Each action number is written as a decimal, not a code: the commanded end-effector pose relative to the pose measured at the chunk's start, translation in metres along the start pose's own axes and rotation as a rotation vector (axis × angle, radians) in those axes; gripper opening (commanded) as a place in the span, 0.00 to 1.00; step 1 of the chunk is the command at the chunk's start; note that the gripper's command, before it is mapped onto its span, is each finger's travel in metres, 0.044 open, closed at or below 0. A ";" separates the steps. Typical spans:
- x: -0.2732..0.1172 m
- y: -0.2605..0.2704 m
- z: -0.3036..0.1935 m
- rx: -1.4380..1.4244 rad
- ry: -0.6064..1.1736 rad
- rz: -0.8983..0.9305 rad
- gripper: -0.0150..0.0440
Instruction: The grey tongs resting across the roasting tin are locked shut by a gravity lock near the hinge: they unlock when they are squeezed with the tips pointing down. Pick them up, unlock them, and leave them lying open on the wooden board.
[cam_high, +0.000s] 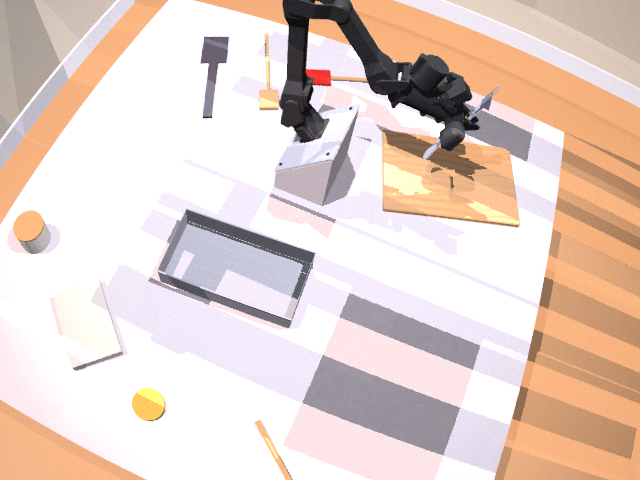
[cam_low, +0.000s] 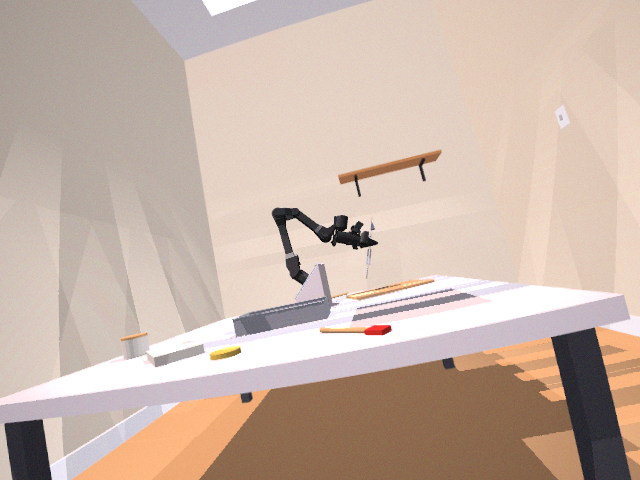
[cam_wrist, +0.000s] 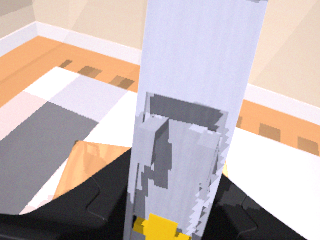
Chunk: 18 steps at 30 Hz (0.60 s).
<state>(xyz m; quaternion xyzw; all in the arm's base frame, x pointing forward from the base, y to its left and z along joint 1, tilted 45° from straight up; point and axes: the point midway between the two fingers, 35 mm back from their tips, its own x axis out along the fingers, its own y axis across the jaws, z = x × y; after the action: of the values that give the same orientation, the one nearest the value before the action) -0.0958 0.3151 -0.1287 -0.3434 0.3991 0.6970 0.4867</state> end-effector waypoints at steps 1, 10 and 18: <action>0.000 0.000 0.002 0.003 -0.008 0.003 0.00; 0.000 0.000 0.002 0.003 -0.008 0.003 0.00; 0.006 -0.001 0.001 0.003 0.023 0.001 0.00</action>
<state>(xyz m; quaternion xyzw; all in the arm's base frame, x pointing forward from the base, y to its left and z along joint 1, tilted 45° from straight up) -0.0957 0.3144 -0.1309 -0.3471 0.4027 0.6942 0.4852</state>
